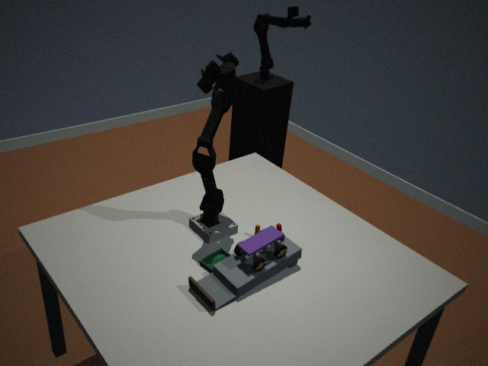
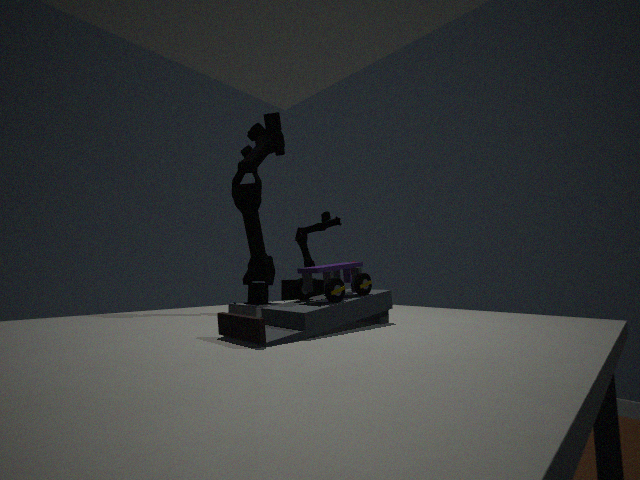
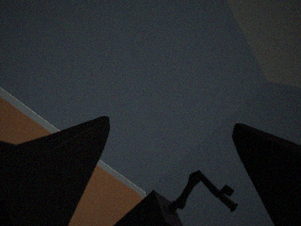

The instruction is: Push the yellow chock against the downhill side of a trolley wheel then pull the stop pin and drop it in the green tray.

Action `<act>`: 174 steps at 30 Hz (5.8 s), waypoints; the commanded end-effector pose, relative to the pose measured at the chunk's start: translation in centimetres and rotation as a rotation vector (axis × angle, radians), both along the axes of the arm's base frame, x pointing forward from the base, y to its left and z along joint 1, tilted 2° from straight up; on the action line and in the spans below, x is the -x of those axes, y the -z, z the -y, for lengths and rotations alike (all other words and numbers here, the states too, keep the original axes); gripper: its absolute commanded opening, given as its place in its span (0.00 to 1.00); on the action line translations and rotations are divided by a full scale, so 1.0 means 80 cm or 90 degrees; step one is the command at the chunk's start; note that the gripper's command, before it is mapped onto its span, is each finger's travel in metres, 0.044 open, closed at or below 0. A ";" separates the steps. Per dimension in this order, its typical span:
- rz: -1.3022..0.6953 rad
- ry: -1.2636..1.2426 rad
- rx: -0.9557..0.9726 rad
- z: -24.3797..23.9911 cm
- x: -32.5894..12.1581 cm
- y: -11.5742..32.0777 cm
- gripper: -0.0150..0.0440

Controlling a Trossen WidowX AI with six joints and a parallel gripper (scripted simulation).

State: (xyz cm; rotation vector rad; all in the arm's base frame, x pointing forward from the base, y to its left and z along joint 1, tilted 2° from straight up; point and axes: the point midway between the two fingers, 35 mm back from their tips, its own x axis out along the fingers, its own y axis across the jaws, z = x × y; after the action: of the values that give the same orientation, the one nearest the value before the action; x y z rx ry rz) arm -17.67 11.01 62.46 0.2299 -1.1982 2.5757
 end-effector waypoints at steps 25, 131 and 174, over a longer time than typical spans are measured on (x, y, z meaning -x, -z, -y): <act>-0.461 0.434 1.002 -0.255 -0.183 0.234 0.58; -2.657 0.624 0.425 -0.017 -0.440 0.732 0.58; -2.657 0.624 0.425 -0.014 -0.435 0.668 0.25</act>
State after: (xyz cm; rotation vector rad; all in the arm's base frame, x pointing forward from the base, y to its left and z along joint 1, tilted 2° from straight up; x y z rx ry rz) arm 17.09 12.21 7.79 -2.5067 -2.0085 2.4157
